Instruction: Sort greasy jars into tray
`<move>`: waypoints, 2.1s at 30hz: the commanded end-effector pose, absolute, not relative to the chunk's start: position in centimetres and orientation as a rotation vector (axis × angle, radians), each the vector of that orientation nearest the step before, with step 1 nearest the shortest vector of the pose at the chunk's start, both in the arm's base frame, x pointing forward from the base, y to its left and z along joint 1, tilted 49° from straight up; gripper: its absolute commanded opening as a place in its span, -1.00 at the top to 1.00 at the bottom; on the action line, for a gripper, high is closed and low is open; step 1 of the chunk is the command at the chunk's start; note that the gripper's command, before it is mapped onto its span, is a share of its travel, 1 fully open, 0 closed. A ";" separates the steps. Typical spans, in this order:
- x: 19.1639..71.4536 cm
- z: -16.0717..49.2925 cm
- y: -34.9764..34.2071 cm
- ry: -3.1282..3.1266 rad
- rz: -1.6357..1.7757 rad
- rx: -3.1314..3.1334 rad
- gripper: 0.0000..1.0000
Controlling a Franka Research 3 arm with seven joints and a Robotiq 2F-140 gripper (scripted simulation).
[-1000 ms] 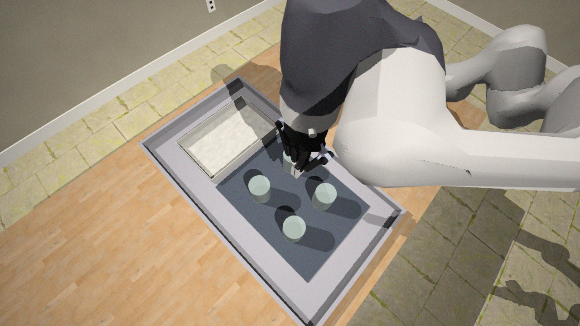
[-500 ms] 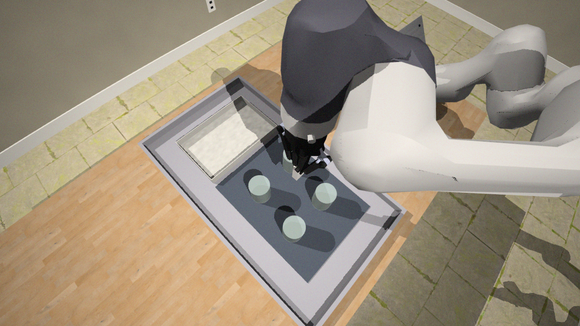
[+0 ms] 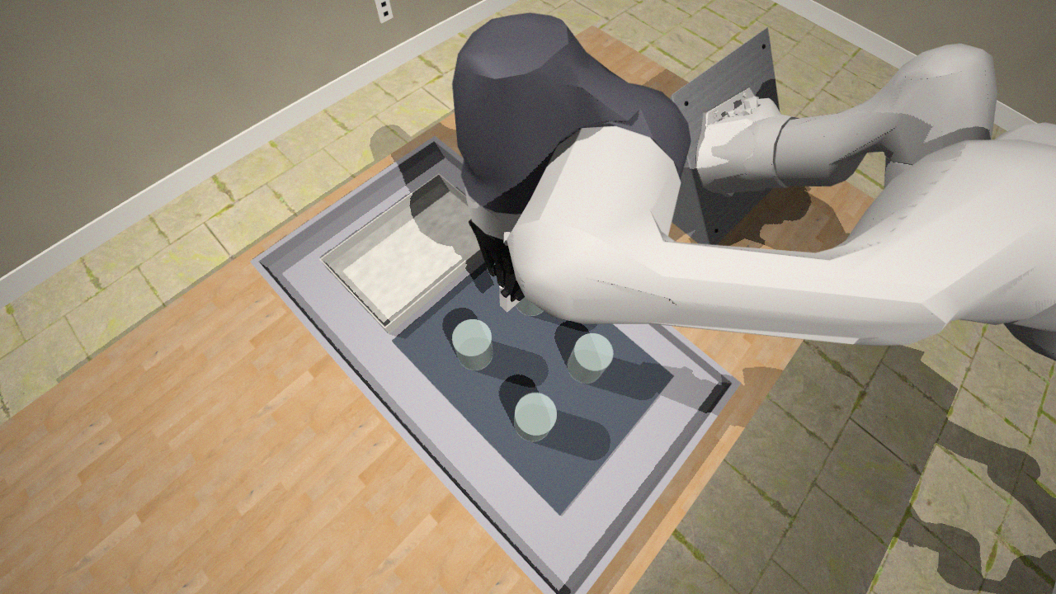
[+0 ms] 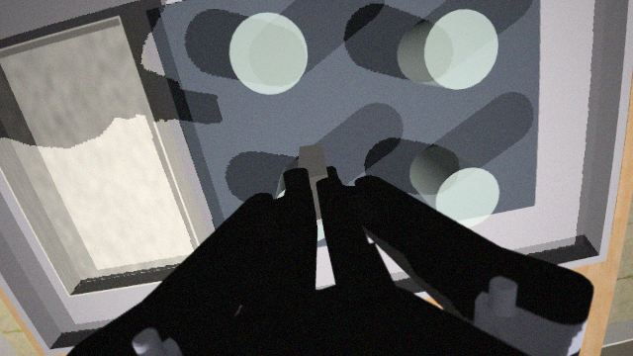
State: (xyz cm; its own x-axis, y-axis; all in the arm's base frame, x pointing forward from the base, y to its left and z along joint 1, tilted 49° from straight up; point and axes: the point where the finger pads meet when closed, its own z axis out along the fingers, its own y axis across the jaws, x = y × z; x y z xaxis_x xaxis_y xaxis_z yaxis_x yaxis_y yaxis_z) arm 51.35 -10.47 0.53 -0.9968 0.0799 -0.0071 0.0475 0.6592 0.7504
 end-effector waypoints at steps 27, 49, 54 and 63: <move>52.3 -6.0 -6.1 2.804 1.274 0.057 1.00; 52.5 -6.0 -6.1 2.804 1.274 0.057 1.00; 52.5 -6.0 -6.1 2.804 1.274 0.057 1.00; 52.7 -5.9 -6.2 2.804 1.274 0.057 1.00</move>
